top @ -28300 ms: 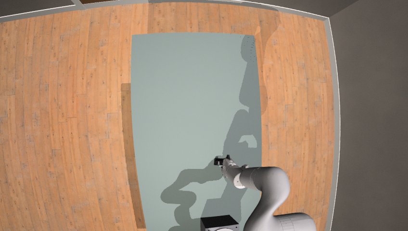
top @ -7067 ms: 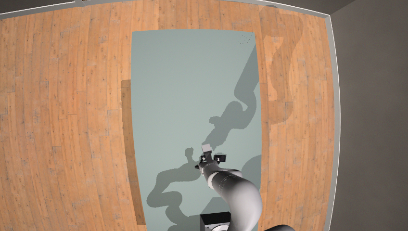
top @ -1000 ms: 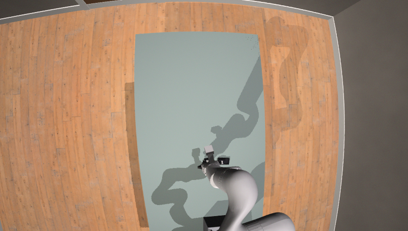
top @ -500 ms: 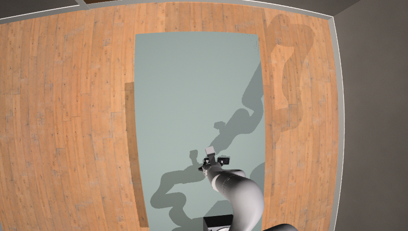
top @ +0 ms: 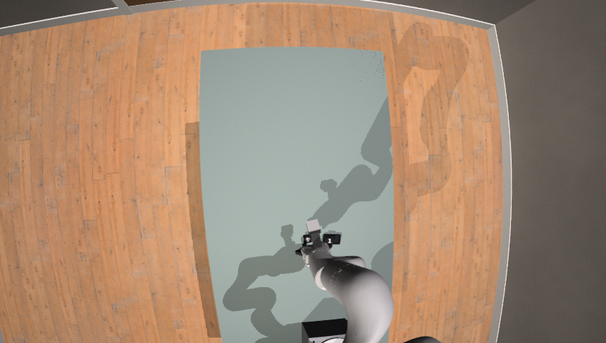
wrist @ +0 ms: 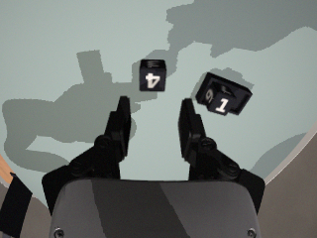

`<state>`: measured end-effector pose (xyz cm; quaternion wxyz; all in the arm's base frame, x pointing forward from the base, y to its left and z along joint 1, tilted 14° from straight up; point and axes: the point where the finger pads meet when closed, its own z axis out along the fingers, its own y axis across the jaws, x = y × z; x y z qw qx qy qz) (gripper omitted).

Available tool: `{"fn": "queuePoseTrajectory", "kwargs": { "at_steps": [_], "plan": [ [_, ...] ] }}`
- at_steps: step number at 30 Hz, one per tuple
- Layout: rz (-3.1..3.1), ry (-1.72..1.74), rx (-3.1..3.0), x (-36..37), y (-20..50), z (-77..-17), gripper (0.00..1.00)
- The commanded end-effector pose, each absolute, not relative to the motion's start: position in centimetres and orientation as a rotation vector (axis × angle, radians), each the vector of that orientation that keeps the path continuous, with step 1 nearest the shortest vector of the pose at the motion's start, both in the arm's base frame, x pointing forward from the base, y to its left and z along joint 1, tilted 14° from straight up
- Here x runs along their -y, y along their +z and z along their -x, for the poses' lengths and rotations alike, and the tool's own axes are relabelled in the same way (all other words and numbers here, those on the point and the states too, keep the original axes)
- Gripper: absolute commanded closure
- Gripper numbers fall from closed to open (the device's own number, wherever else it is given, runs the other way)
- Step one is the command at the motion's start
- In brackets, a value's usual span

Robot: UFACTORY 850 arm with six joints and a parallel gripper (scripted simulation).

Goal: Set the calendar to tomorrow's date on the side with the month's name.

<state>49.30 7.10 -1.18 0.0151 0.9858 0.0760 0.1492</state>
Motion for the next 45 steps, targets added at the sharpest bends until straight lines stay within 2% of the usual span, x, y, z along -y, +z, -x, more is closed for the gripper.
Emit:
{"fn": "queuePoseTrajectory", "kwargs": {
  "at_steps": [1,15,25,35,45],
  "plan": [
    [-3.046,0.628,-0.239,-7.02,-1.25,-49.26,0.53],
    [-3.026,0.795,-0.241,-7.21,-1.27,-48.87,0.53],
    [-2.947,1.098,-0.241,-7.19,-1.33,-48.66,0.53],
    [-2.934,1.140,-0.241,-7.16,-1.50,-48.45,0.53],
    [-2.819,1.433,-0.239,-7.13,-1.68,-48.34,0.53]
  ]
}}
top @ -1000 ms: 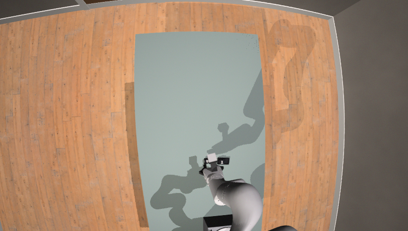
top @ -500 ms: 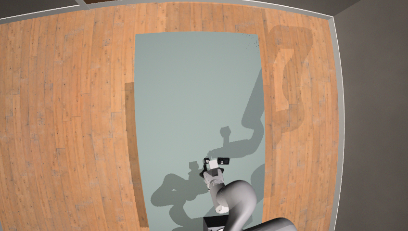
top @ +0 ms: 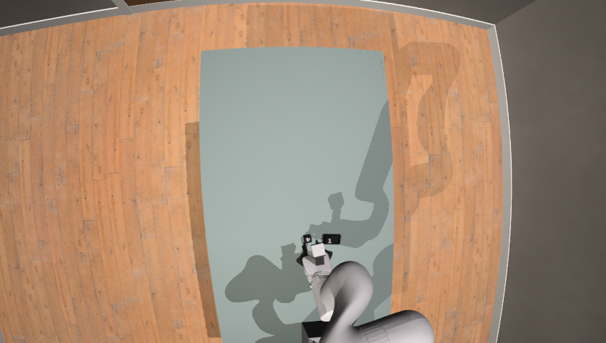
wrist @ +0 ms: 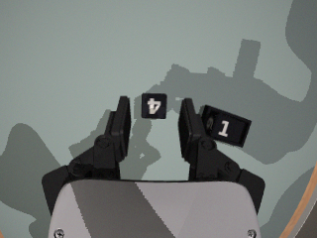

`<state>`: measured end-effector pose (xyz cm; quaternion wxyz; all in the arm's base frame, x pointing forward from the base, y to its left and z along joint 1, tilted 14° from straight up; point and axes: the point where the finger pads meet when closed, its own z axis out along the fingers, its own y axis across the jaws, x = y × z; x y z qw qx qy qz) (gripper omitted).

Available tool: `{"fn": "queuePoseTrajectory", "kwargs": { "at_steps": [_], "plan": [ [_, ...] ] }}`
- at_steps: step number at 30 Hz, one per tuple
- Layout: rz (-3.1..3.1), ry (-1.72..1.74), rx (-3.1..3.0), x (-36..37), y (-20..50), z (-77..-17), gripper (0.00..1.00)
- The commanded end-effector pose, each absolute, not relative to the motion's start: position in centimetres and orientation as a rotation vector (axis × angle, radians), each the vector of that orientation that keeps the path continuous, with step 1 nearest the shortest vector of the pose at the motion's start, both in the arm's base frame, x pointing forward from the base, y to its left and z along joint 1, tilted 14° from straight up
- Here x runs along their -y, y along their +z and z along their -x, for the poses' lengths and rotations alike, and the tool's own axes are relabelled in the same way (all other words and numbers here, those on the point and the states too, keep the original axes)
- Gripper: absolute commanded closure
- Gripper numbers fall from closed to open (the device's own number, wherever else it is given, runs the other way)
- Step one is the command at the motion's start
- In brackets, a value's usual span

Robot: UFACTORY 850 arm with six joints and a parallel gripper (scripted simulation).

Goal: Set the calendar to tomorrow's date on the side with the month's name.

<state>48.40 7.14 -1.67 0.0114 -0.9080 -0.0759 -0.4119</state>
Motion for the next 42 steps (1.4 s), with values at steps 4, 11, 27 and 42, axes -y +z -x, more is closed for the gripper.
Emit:
{"fn": "queuePoseTrajectory", "kwargs": {
  "at_steps": [4,11,27,42],
  "plan": [
    [2.750,-1.434,0.233,-7.13,-1.63,-48.26,0.53],
    [2.732,-1.464,0.233,-7.10,-1.87,-48.14,0.53],
    [2.541,-1.747,0.224,-7.04,-2.27,-47.83,0.53],
    [2.541,-1.747,0.224,-7.04,-2.29,-47.84,0.53]
  ]
}}
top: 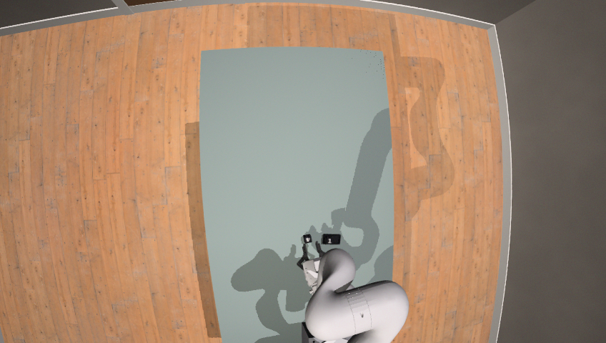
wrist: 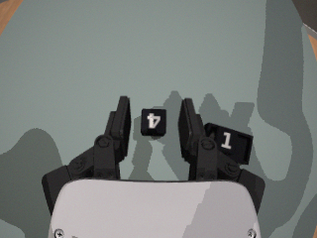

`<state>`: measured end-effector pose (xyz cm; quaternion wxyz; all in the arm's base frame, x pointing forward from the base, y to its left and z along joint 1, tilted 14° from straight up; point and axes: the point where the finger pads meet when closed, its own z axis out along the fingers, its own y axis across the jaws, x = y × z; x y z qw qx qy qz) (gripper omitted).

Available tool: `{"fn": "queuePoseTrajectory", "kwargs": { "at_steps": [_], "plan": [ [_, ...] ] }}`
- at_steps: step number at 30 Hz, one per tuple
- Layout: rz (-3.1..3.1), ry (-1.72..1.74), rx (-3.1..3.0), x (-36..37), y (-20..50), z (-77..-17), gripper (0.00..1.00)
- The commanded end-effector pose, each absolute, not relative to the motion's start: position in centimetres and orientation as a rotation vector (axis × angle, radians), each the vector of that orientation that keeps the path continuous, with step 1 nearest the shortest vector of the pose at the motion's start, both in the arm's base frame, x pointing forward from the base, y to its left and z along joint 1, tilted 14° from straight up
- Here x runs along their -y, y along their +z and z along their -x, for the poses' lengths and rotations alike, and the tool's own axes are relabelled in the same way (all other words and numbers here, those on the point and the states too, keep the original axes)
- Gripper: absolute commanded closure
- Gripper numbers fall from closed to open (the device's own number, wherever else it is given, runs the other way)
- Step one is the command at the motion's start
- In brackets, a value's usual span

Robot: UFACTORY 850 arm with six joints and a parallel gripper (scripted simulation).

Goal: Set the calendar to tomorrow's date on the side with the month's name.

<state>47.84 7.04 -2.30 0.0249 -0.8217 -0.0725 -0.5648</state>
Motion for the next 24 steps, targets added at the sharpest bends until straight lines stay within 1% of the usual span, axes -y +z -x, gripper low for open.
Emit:
{"fn": "queuePoseTrajectory", "kwargs": {
  "at_steps": [1,24],
  "plan": [
    [2.541,-1.747,0.224,-7.0,-2.3,-47.8,0.53],
    [2.541,-1.747,0.224,-7.0,-4.3,-48.3,0.53]
  ]
}}
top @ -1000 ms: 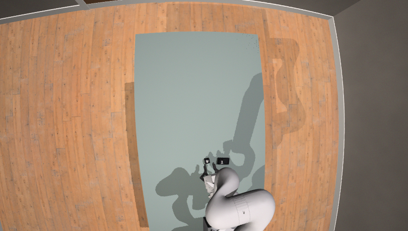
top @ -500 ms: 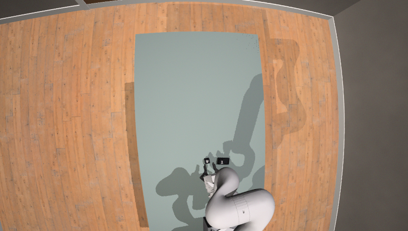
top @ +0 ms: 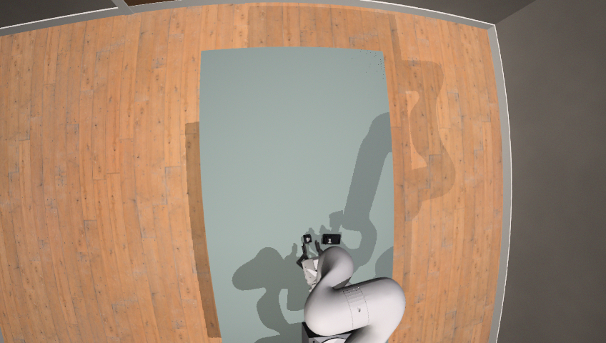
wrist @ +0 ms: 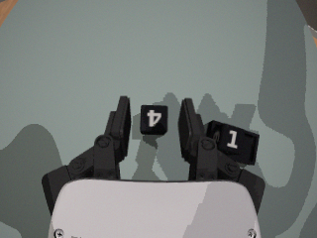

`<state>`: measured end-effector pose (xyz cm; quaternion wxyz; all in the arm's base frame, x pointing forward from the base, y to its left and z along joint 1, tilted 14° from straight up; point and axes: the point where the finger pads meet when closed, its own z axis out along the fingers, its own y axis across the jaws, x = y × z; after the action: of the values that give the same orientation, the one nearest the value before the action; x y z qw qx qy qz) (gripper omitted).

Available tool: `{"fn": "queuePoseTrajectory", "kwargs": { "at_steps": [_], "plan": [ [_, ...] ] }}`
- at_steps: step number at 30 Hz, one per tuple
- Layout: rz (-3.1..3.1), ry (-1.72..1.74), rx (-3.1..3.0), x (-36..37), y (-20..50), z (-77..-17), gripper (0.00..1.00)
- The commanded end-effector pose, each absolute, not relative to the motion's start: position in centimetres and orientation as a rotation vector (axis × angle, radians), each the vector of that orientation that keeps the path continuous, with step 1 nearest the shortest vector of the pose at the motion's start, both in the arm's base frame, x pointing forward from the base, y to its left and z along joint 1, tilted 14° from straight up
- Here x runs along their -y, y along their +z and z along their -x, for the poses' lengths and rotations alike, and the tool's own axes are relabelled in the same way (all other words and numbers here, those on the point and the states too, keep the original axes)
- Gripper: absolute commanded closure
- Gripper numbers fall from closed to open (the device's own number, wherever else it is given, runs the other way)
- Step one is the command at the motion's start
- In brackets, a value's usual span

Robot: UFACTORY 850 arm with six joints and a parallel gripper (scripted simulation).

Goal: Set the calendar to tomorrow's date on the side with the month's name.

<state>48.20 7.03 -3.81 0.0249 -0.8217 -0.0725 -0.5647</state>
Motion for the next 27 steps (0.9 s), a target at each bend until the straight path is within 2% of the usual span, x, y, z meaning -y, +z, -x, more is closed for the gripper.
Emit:
{"fn": "queuePoseTrajectory", "kwargs": {
  "at_steps": [1,27],
  "plan": [
    [2.541,-1.747,0.224,-7.0,-4.5,-48.4,0.53],
    [2.541,-1.747,0.224,-7.0,-8.3,-49.3,0.53]
  ]
}}
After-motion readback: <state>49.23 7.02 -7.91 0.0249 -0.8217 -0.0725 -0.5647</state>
